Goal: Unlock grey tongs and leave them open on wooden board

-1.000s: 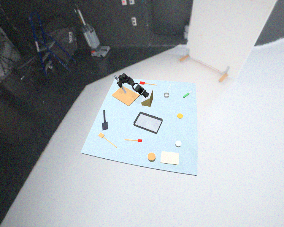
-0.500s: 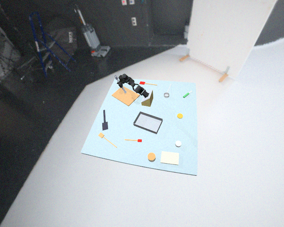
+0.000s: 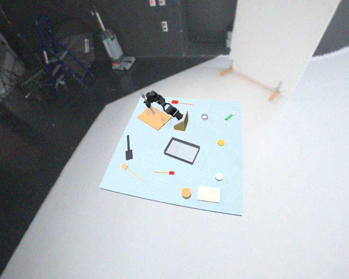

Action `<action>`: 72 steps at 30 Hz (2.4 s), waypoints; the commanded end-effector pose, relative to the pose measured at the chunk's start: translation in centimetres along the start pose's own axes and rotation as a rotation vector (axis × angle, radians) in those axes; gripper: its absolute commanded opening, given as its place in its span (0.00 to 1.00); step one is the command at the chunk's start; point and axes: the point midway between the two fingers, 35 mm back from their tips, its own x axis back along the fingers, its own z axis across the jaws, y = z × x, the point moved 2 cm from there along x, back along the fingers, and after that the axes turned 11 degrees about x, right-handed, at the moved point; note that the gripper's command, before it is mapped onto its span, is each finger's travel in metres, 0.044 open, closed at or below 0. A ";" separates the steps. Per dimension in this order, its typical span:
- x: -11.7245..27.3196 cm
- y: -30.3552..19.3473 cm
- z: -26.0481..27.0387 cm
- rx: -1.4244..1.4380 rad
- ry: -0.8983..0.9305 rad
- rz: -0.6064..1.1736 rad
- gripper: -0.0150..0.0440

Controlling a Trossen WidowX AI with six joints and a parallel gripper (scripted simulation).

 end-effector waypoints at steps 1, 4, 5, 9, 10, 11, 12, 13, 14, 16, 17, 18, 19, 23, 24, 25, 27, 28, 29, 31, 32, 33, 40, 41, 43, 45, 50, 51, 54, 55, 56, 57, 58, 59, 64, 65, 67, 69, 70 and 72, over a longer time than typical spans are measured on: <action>0.1 0.3 0.2 0.006 0.003 -0.010 0.00; 0.1 0.3 0.2 0.006 0.003 -0.010 0.00; 0.1 0.3 0.2 0.006 0.003 -0.010 0.00; 0.0 0.3 0.1 0.002 0.001 -0.005 0.00; -0.1 0.3 0.0 -0.003 -0.002 -0.001 0.00; -0.3 0.3 -0.2 -0.008 -0.004 0.005 0.00; -0.5 0.3 -0.3 -0.015 -0.008 0.013 0.00; -0.7 0.3 -0.5 -0.022 -0.012 0.022 0.00; -0.9 0.3 -0.7 -0.030 -0.016 0.032 0.00; -1.4 0.3 -1.0 -0.040 -0.024 0.049 0.00; -1.6 0.3 -1.1 -0.047 -0.027 0.059 0.00; -1.8 0.3 -1.3 -0.055 -0.031 0.071 0.00; -2.1 0.2 -1.4 -0.062 -0.034 0.082 0.00; -3.0 0.1 -1.9 -0.091 -0.046 0.131 0.00; -3.2 0.0 -2.1 -0.097 -0.049 0.145 0.00; -3.5 -0.1 -2.2 -0.103 -0.051 0.158 0.00; -3.9 -0.2 -2.3 -0.115 -0.055 0.187 0.00; -4.1 -0.3 -2.4 -0.120 -0.057 0.201 0.00; -4.3 -0.4 -2.5 -0.124 -0.059 0.215 0.00; -4.6 -0.6 -2.6 -0.133 -0.061 0.244 0.00; -4.8 -0.7 -2.6 -0.137 -0.062 0.260 0.00; -5.0 -0.8 -2.7 -0.141 -0.062 0.275 0.00; -6.2 -1.6 -2.8 -0.160 -0.059 0.389 0.00; -6.3 -1.7 -2.8 -0.162 -0.058 0.406 0.00; -6.6 -1.9 -2.8 -0.164 -0.054 0.441 0.00; -6.9 -2.2 -2.7 -0.166 -0.050 0.476 0.00; -7.4 -2.8 -2.4 -0.164 -0.033 0.567 0.00; -7.5 -2.9 -2.4 -0.163 -0.029 0.585 0.00; -7.7 -3.2 -2.1 -0.159 -0.016 0.642 0.00; -7.8 -3.4 -2.1 -0.156 -0.010 0.660 0.00; -7.9 -3.5 -2.0 -0.154 -0.005 0.679 0.00; -7.9 -3.6 -1.9 -0.151 0.001 0.699 0.00; -8.0 -3.7 -1.8 -0.148 0.007 0.718 0.00; -8.0 -3.8 -1.7 -0.145 0.013 0.737 0.00; -8.2 -4.3 -1.1 -0.124 0.048 0.833 0.00; -8.2 -4.4 -1.0 -0.119 0.056 0.853 0.00; -8.2 -4.6 -0.7 -0.108 0.073 0.892 0.00; -8.2 -4.7 -0.5 -0.096 0.091 0.931 0.00; -8.1 -4.8 -0.4 -0.090 0.100 0.950 0.00; -8.1 -5.0 -0.1 -0.076 0.119 0.989 0.00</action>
